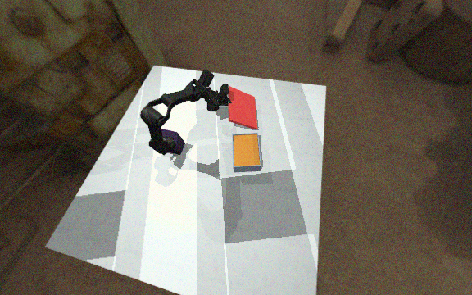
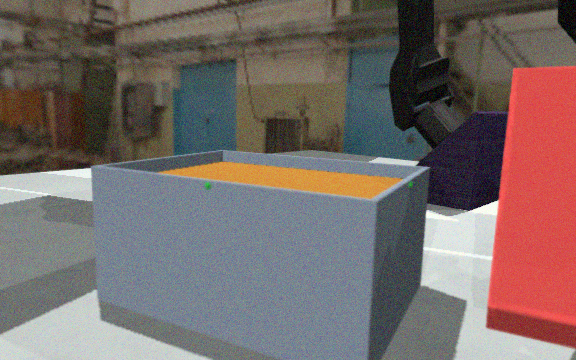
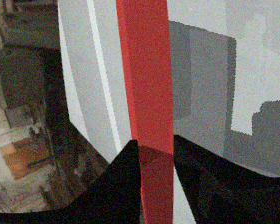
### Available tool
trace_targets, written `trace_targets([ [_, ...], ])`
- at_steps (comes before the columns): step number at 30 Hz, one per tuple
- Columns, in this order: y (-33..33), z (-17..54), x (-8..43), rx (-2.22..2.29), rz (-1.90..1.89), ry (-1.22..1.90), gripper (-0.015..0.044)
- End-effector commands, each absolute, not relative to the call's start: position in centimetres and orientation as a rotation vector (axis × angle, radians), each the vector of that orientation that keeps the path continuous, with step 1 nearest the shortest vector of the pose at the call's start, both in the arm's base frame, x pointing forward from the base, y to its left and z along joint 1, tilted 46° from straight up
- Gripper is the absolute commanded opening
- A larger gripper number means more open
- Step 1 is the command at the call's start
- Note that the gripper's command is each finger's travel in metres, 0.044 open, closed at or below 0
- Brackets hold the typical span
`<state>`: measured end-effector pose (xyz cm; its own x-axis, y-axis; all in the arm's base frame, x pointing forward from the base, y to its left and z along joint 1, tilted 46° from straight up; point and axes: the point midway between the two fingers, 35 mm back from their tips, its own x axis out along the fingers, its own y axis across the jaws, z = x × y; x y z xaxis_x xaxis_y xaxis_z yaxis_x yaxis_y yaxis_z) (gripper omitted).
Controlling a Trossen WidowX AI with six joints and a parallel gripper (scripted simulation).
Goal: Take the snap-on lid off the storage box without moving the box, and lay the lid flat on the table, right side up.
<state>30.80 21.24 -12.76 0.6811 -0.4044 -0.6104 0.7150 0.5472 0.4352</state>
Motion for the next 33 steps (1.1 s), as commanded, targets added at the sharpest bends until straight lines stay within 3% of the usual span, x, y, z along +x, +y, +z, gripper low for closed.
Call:
trace_targets([
  [1,20.8,-13.3,30.6,0.712,-0.695,0.477,0.0],
  [33,19.0,-15.1,30.4,0.712,-0.695,0.476,0.0],
])
